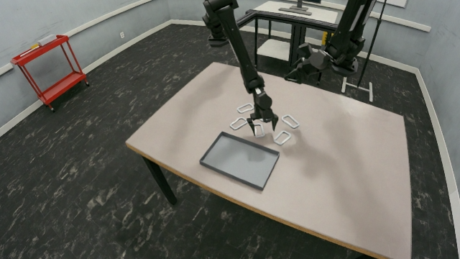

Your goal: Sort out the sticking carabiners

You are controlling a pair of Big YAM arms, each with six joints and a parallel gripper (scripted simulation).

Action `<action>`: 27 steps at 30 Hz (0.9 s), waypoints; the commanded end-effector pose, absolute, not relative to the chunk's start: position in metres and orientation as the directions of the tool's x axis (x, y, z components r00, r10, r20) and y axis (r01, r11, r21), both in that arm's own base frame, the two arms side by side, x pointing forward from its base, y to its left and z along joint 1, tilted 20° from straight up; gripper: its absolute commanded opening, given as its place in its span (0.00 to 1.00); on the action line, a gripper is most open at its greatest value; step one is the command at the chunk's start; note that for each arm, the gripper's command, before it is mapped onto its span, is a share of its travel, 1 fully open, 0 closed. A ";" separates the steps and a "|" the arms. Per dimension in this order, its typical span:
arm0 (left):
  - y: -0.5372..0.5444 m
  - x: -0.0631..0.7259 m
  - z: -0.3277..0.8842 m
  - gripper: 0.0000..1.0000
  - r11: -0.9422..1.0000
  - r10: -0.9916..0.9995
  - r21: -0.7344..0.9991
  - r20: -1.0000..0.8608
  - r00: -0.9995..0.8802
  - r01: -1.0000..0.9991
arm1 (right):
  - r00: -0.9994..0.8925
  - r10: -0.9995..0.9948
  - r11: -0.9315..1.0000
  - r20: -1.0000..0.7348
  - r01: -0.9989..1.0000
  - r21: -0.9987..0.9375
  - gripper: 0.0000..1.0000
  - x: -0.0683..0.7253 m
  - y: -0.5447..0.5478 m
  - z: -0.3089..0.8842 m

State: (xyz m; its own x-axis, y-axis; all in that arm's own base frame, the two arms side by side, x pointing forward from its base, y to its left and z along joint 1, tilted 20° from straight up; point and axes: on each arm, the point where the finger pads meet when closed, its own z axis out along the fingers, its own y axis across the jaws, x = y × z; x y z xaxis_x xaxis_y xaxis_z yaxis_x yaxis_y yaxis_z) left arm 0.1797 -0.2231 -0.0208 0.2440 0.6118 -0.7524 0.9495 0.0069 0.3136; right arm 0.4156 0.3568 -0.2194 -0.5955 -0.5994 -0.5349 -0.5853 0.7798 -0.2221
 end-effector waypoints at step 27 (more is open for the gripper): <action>-0.224 0.179 -0.020 1.00 0.001 0.608 0.321 -0.752 0.254 0.947 | -0.324 -0.674 0.643 -0.664 -0.700 -0.312 1.00 0.384 0.315 -0.216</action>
State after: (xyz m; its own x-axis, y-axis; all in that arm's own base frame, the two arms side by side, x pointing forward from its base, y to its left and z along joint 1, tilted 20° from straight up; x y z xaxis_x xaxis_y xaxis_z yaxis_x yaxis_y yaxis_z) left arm 0.1797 -0.2231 -0.0208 0.2440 0.6118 -0.7524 0.9495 0.0069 0.3136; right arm 0.3802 0.3062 -0.2254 -0.3521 -0.6801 -0.6431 -0.6980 0.6485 -0.3037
